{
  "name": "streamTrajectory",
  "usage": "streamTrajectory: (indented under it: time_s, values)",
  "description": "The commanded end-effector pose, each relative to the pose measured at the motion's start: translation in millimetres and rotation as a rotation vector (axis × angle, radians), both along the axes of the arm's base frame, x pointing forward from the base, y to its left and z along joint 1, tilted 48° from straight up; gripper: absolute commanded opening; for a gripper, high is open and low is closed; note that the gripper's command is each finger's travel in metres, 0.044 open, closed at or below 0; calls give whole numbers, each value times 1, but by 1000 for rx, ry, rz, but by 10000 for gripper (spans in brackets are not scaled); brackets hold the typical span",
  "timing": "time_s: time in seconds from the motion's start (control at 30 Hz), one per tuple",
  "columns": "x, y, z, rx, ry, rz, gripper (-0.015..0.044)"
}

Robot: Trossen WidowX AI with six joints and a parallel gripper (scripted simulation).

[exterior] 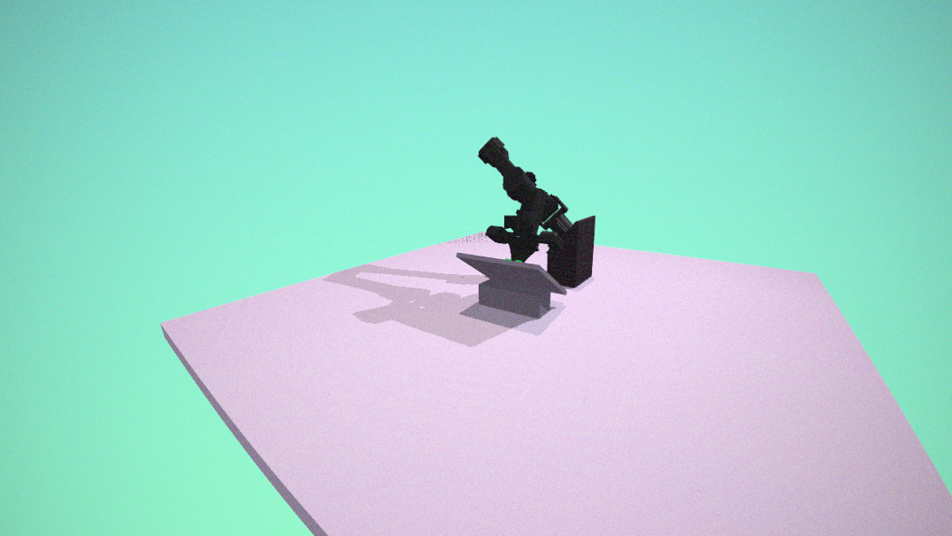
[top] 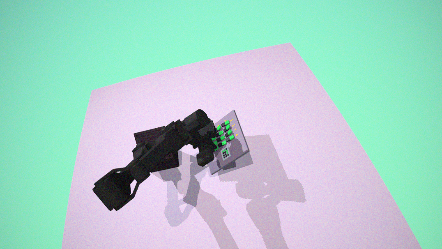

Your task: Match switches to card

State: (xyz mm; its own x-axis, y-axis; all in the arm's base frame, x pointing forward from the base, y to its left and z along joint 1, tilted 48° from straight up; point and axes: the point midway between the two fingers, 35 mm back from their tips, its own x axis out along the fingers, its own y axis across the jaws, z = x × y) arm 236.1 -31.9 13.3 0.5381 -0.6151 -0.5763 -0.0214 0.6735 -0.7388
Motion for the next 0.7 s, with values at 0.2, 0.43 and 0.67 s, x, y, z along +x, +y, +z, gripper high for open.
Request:
streamTrajectory:
  time_s: [0.2, 0.43, 0.67]
  values:
    - [0, -1, -2, 3, 5, 4, 0]
    - [-22, 28, 18, 15, 4, 11, 0]
    - [-37, 39, 35, 7, -9, 23, 0]
